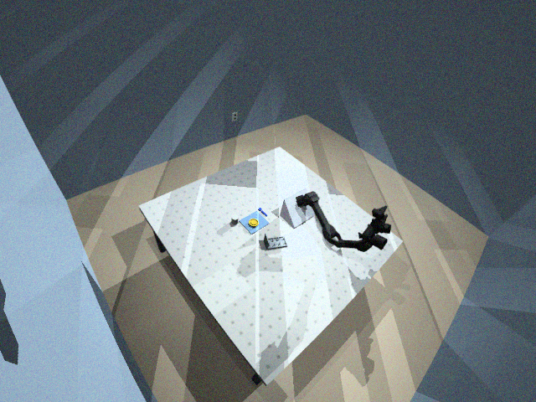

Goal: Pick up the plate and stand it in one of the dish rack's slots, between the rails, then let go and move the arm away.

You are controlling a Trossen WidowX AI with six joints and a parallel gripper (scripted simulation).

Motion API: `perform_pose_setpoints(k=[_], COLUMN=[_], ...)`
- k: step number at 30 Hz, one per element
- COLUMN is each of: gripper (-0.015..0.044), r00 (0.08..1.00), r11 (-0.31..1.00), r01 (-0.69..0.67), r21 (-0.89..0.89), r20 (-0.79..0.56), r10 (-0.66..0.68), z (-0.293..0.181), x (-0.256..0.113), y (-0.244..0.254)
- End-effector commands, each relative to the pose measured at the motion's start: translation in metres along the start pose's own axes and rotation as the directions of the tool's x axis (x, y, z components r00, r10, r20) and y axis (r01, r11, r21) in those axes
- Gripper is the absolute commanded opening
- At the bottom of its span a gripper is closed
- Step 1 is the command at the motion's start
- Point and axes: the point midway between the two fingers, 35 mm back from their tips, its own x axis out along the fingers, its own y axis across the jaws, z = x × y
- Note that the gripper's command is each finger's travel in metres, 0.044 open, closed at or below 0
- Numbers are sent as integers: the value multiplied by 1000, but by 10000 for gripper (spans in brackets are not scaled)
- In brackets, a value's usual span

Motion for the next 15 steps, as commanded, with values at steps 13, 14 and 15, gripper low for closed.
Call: perform_pose_setpoints(k=[13, 14, 15], gripper=[400, 400, 400], r00=[972, 966, 959], r11=[958, 949, 940], r01=[-208, -230, -252], r21=[-197, -214, -230], r20=[-154, -171, -188], r10=[179, 195, 211], z=[-30, -34, -38], x=[40, 43, 46], y=[79, 87, 95])
